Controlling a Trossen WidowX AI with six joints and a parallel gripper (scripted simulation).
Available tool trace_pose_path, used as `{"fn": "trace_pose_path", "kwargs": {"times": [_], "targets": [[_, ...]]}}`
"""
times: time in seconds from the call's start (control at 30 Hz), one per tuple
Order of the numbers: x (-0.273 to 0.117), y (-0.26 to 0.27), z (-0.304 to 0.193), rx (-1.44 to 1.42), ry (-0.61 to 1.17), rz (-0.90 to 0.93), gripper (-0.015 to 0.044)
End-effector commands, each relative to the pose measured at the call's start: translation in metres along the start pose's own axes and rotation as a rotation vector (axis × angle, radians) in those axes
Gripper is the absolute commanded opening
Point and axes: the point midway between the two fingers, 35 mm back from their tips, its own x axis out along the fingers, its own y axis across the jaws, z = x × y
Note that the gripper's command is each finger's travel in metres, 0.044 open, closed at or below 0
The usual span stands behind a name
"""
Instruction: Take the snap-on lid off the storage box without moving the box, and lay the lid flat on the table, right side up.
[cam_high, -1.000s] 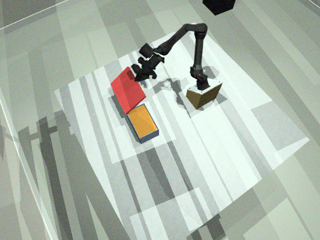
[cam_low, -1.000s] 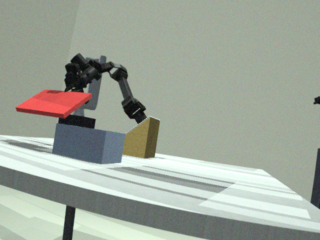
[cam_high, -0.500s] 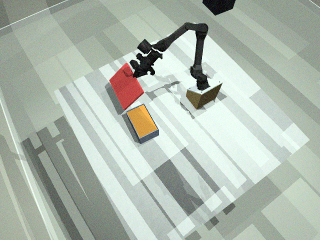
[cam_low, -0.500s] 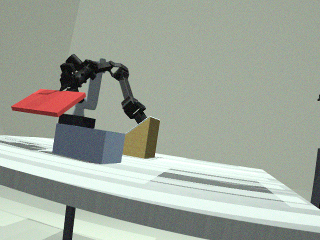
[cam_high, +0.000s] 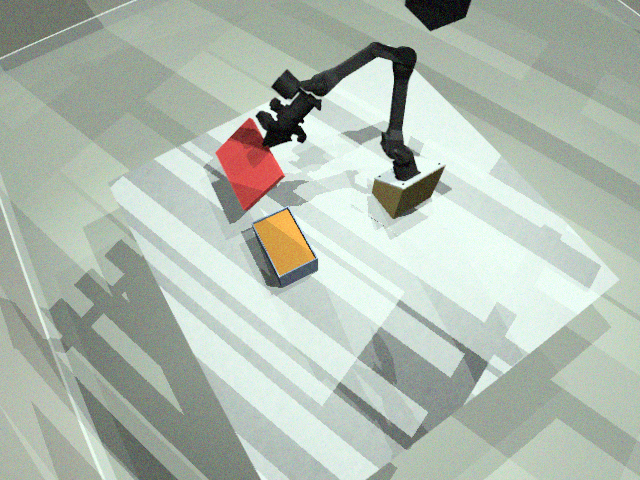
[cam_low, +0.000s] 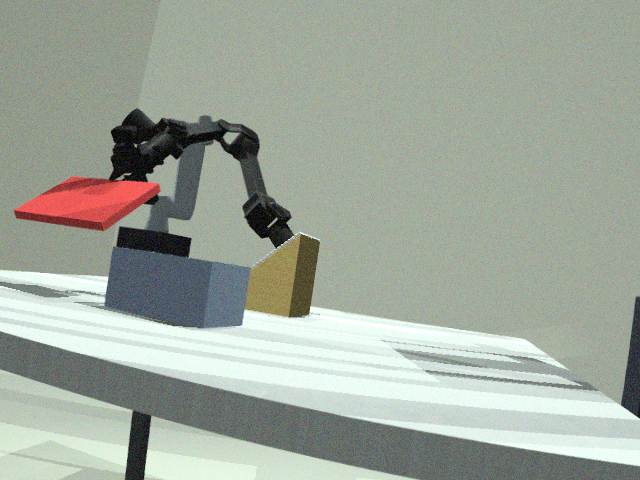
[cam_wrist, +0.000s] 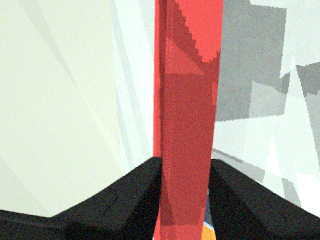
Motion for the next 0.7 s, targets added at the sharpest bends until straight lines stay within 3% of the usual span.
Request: {"fn": "trace_pose_path", "kwargs": {"times": [0.0, 0.67], "targets": [[-0.002, 0.004, 0.008, -0.005, 0.002, 0.015, 0.0000], [0.001, -0.005, 0.023, -0.006, 0.001, 0.016, 0.0000]]}}
